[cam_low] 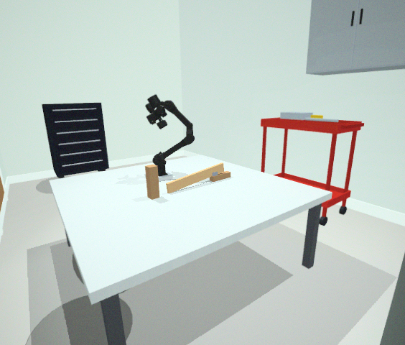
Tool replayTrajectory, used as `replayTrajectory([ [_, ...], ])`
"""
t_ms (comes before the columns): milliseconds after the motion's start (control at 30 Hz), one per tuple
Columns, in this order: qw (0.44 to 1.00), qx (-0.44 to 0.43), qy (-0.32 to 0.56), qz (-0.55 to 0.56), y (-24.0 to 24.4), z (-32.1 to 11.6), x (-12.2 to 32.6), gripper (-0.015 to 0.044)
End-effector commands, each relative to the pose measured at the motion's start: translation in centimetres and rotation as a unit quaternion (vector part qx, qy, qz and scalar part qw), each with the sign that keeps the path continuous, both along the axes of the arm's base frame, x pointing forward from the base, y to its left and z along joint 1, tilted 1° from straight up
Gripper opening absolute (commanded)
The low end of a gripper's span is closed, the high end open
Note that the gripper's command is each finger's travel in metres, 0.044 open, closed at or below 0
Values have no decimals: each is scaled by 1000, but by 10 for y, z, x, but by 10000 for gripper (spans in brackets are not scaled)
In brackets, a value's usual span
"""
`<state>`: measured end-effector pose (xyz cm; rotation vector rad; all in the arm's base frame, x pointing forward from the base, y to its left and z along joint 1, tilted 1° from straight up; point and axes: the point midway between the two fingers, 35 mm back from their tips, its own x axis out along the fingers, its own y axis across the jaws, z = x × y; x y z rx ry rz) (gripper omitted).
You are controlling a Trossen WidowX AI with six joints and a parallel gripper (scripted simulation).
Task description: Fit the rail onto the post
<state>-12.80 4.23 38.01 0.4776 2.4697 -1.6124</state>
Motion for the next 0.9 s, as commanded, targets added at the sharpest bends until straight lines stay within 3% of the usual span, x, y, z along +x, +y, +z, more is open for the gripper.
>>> replayTrajectory([
  [0,1000,0,-1,4,-2,0,-1,426],
  [433,955,42,-80,281,-133,-24,-11,440],
  [867,833,92,-147,525,-244,-60,71,440],
])
